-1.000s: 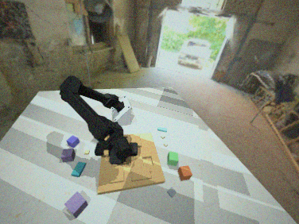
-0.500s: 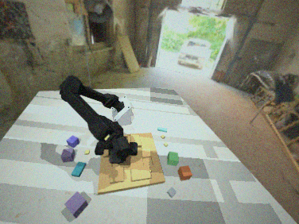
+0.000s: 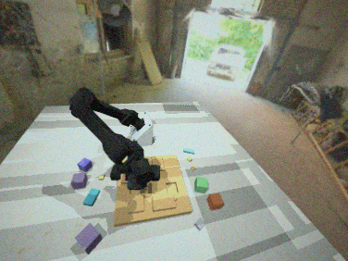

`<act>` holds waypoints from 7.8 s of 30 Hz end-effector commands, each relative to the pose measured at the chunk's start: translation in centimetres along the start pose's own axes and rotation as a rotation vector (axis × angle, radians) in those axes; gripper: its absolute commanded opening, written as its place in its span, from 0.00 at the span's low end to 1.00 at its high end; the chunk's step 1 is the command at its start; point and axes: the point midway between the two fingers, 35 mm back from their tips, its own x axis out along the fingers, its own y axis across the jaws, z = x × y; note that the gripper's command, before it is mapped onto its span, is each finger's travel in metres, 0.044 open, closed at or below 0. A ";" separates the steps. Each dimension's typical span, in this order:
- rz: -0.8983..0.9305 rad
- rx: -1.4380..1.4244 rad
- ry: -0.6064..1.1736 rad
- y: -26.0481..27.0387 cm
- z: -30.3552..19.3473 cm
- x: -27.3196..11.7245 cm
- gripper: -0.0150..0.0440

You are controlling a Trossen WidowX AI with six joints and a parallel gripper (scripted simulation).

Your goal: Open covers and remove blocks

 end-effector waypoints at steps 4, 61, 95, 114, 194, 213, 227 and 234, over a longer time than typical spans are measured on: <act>0.002 0.008 -0.003 0.0 0.1 -3.3 0.50; -0.001 0.010 -0.005 -0.1 0.1 -0.3 0.50; -0.002 0.010 -0.005 -0.2 0.1 1.7 0.50; 0.003 0.015 -0.007 -0.1 0.2 2.0 0.41; 0.008 0.007 0.000 -6.7 -2.0 -7.8 0.39; 0.005 0.005 0.001 -13.0 -5.9 -7.8 0.39; -0.003 0.003 0.000 -16.6 -9.6 -7.5 0.39; -0.006 0.003 0.000 -17.3 -10.6 -7.4 0.39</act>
